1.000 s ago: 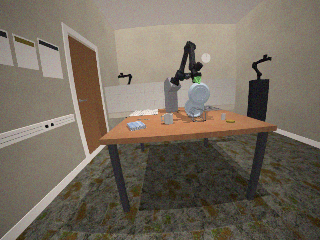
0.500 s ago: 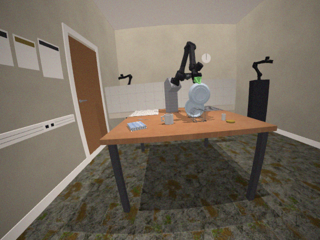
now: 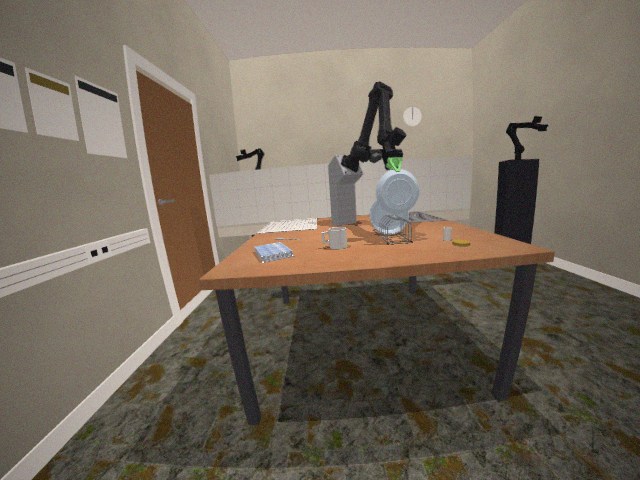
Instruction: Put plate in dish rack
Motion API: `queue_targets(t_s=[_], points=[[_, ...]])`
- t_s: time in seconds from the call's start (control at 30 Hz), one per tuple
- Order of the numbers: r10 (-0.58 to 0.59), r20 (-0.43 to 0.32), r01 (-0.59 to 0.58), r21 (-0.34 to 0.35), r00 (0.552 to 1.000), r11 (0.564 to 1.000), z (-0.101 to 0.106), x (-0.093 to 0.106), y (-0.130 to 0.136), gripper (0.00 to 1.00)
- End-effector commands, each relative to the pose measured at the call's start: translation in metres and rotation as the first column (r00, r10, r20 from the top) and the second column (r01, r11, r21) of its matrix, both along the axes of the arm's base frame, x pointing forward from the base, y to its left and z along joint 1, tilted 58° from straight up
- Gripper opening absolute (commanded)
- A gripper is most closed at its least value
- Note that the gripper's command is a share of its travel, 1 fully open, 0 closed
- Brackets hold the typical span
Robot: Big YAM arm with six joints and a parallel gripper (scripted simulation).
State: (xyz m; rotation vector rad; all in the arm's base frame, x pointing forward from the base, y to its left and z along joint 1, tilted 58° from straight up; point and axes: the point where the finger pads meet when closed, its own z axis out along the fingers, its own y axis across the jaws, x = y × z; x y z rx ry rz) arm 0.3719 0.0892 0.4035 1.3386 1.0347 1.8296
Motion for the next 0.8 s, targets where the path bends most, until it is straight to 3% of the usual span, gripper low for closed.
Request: queue_targets(t_s=[0.0,0.17,0.27,0.77], points=[[0.002,0.032,-0.002,0.003,0.999,1.000,0.003,0.002,0.004,0.00],[-0.006,0.029,0.006,0.000,1.000,1.000,-0.002,0.006,0.004,0.00],[-0.001,0.057,0.000,0.011,0.998,1.000,0.011,0.002,0.006,0.00],[-0.010,0.040,0.009,0.006,0.999,1.000,0.002,0.006,0.004,0.00]])
